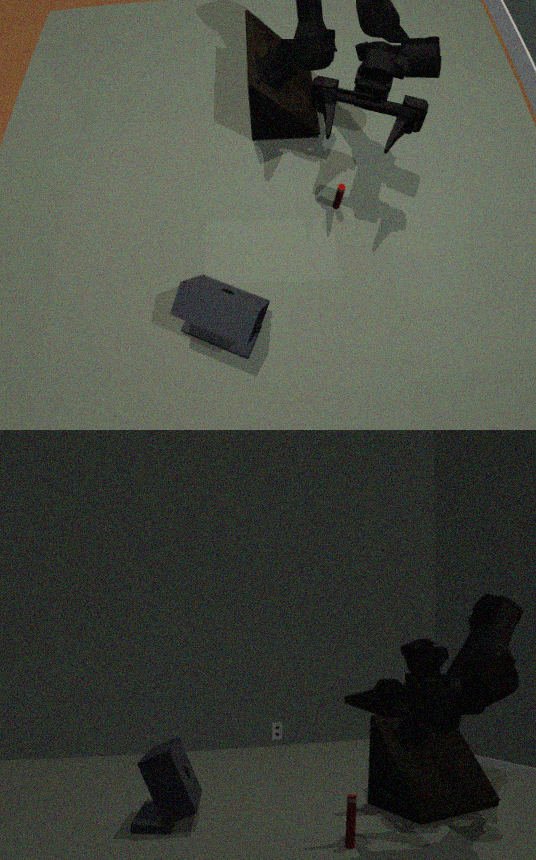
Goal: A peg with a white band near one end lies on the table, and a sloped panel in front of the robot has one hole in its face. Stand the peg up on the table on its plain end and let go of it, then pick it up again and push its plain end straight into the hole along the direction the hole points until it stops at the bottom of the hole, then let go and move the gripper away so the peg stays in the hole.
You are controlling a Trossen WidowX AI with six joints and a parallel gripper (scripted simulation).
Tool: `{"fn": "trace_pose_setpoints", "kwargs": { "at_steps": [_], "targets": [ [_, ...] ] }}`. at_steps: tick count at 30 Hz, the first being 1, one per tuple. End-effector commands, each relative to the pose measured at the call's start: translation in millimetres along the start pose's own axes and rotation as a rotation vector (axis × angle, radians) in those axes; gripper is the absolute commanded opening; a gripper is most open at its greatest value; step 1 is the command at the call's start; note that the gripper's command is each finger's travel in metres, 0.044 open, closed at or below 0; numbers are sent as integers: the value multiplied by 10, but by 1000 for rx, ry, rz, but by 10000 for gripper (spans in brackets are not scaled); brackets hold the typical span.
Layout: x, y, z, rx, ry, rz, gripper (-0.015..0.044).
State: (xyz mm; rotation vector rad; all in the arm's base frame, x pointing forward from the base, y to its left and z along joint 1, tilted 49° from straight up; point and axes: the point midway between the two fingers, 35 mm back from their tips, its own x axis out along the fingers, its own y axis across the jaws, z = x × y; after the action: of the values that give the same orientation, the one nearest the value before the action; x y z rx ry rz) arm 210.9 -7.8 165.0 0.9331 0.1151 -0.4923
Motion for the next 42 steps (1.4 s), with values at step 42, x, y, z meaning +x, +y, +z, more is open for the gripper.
{"fn": "trace_pose_setpoints", "kwargs": {
  "at_steps": [42],
  "targets": [
    [190,-376,-709,-511,1075,-290,440]
  ]
}}
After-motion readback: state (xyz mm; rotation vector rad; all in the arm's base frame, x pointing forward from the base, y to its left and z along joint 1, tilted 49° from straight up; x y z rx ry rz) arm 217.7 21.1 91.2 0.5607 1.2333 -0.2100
